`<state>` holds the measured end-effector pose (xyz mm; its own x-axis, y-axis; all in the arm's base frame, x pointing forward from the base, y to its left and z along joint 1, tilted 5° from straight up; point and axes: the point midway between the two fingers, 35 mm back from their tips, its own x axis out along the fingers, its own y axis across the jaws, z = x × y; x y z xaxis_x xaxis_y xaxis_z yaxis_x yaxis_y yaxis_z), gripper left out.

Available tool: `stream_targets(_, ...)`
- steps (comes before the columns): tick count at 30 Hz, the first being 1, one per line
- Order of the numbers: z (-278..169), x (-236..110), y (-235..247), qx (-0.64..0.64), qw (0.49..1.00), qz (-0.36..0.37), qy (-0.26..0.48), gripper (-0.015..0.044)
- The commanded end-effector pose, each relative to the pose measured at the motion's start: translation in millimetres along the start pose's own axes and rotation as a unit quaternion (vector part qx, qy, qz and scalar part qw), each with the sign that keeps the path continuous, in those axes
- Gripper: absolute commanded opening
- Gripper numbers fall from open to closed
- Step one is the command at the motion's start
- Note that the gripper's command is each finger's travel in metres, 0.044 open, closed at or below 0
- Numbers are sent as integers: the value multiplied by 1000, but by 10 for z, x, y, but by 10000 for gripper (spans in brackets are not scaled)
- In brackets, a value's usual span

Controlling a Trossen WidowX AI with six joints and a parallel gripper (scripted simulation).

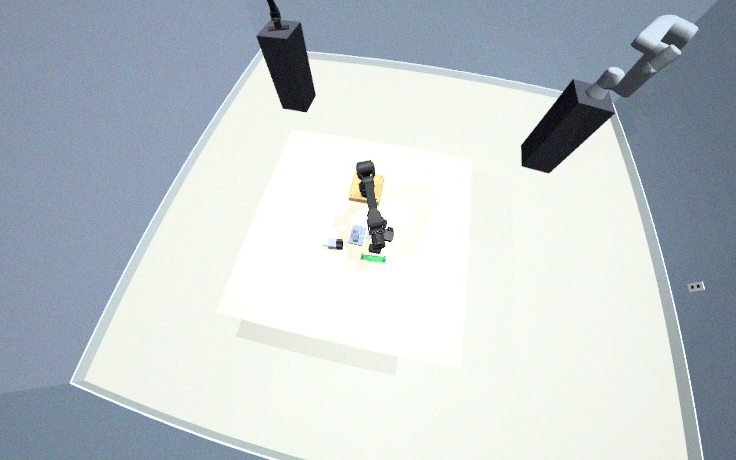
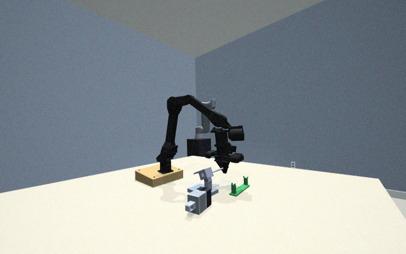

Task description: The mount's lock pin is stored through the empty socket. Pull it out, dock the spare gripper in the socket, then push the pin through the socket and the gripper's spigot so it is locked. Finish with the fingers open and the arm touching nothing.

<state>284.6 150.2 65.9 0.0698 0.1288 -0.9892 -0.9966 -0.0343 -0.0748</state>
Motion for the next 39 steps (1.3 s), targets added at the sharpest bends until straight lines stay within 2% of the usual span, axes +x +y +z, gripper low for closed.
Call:
stream_targets(1,47,-8,-15,0,1000,-1,2,0)
stream_targets(39,297,-19,-13,2,1000,12,5,0)
